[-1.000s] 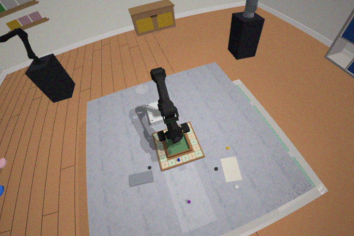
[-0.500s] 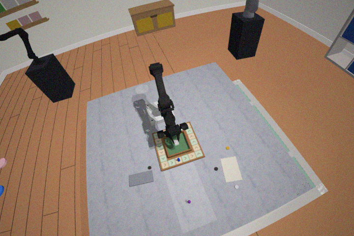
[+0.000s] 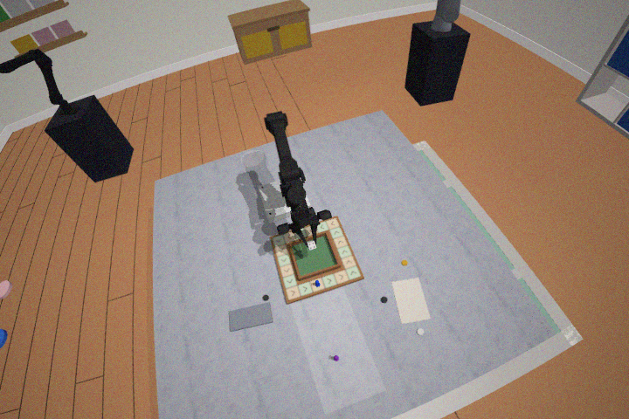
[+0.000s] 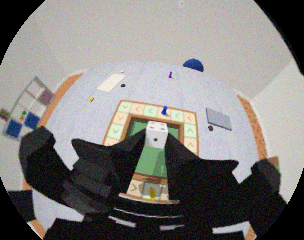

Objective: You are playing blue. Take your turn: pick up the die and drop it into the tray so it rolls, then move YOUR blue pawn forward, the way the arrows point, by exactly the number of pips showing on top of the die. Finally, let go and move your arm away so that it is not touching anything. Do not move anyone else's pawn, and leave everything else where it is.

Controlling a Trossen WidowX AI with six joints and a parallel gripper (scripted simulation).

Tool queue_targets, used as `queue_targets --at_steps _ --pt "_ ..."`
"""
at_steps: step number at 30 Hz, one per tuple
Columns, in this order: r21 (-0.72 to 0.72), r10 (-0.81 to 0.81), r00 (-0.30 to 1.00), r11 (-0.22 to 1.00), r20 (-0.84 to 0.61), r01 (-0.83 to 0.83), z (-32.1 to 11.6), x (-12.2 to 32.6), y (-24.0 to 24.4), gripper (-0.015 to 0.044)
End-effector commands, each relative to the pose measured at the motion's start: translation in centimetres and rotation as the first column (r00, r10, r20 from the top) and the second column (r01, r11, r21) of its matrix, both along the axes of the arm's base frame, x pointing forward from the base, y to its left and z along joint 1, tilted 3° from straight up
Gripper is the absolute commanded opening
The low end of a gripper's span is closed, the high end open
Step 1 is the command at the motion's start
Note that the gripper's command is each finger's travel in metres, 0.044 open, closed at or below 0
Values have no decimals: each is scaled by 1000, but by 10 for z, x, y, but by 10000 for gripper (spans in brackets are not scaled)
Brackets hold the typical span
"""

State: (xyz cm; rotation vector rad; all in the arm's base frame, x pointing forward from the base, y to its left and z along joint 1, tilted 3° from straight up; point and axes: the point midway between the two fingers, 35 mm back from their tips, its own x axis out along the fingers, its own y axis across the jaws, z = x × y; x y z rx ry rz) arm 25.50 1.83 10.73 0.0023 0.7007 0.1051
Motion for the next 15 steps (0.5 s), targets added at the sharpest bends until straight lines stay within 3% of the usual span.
queue_targets --at_steps 1,15 --pt "6 -1 1000 1000 4 1 6 -8 0 0" --pt "0 0 1000 1000 4 0 4 -7 0 0"
